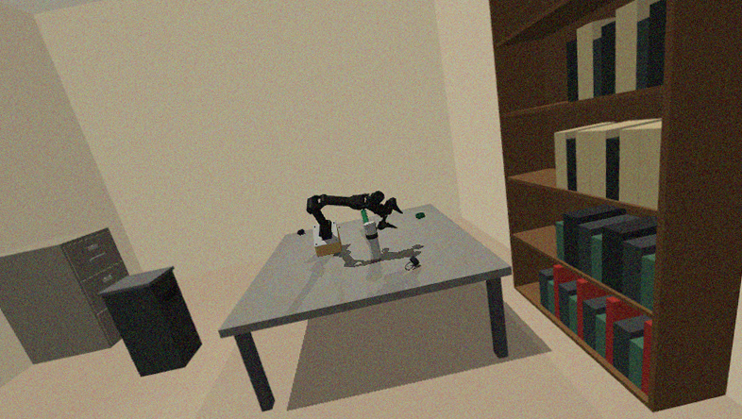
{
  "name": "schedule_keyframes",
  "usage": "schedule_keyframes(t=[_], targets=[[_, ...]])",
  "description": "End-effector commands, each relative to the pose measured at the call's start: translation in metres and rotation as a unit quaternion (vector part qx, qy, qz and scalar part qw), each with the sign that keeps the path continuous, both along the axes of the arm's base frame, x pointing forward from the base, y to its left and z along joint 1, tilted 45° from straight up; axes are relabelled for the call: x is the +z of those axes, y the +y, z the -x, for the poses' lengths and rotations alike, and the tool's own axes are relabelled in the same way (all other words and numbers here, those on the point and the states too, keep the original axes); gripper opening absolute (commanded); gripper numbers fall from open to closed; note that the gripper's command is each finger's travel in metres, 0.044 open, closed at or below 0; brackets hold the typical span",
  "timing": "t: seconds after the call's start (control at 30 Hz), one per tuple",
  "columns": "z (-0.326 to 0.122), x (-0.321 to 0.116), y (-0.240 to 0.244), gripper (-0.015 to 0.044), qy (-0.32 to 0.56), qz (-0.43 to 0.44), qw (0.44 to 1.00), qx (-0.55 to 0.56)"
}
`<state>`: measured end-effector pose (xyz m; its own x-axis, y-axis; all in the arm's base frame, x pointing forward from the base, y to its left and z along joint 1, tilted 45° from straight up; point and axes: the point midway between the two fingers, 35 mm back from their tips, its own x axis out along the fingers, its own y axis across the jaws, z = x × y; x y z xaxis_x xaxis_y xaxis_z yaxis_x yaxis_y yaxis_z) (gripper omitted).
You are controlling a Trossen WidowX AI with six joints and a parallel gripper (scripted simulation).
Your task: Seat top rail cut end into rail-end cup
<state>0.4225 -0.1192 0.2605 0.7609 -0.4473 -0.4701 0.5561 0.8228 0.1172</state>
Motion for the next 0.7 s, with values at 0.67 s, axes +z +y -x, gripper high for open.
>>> schedule_keyframes(t=[0.67], targets=[[0.140, -0.156, 0.225, 0.0440, 0.361, 0.247, 0.884, 0.163]])
